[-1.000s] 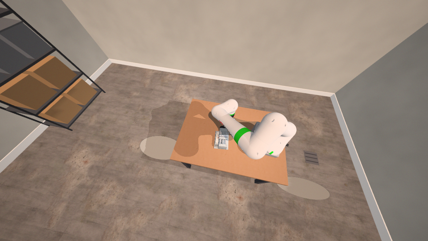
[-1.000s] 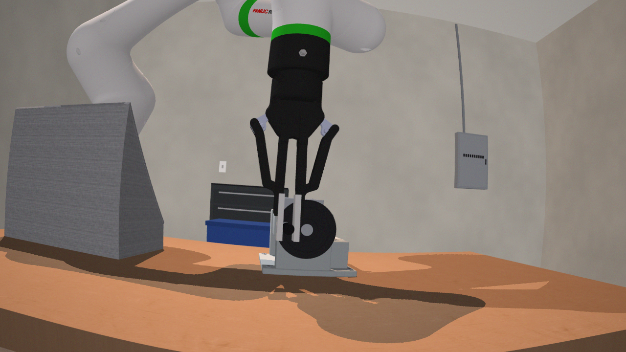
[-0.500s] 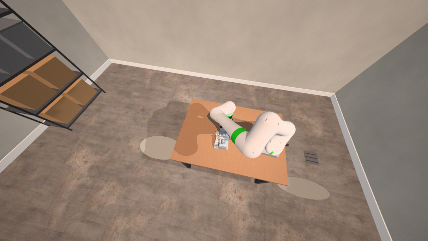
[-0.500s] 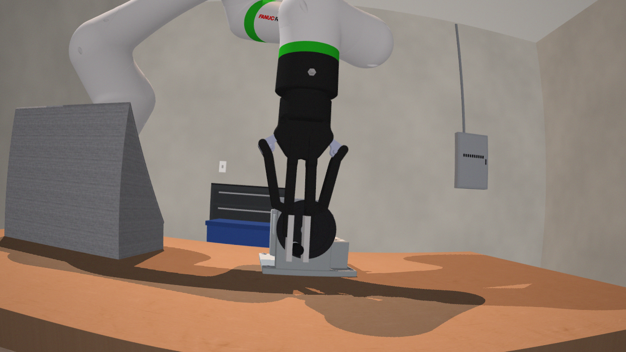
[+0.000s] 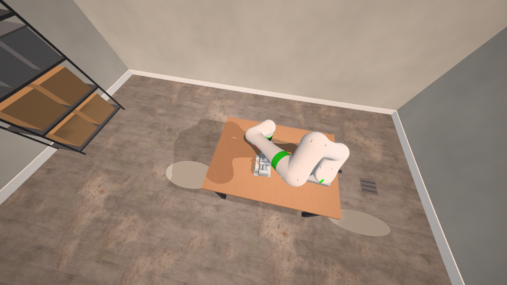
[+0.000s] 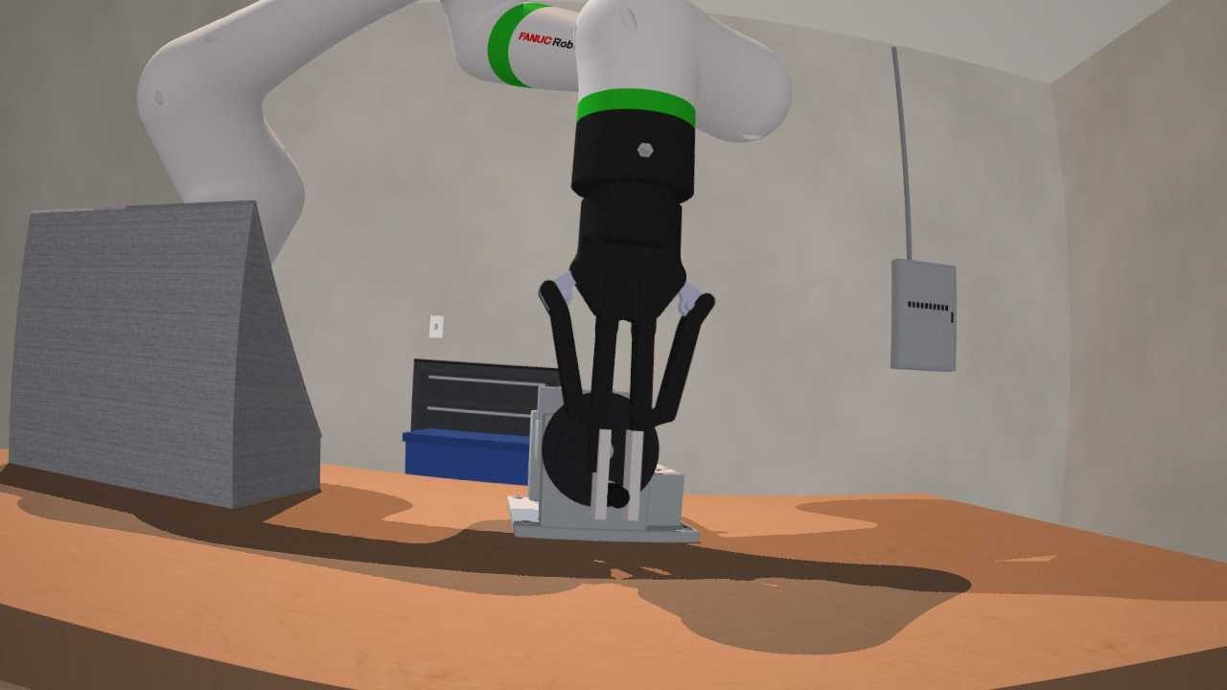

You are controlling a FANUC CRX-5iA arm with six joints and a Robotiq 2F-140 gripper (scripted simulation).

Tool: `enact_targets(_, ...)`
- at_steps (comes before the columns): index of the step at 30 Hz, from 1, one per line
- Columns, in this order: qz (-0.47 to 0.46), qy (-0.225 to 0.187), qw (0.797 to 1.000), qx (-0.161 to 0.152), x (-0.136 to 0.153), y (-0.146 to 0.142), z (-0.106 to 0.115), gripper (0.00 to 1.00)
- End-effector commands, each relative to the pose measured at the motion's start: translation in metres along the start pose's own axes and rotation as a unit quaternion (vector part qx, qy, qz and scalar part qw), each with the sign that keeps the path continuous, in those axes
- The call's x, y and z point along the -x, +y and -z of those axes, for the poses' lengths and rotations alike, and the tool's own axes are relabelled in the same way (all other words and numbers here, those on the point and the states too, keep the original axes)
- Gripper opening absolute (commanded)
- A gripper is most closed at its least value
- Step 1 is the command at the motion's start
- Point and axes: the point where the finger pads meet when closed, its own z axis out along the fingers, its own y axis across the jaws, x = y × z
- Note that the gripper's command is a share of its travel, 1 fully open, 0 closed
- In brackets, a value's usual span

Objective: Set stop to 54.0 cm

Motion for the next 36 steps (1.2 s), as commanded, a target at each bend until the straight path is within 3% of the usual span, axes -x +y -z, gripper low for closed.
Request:
enact_targets(1, 0.0, 0.0, 1.0, 0.0, 0.0, -0.006, 0.002, 0.04)
enact_targets(19, 0.0, 0.0, 1.0, 0.0, 0.0, -0.024, 0.029, 0.04)
enact_targets(36, 0.0, 0.0, 1.0, 0.0, 0.0, -0.011, 0.057, 0.04)
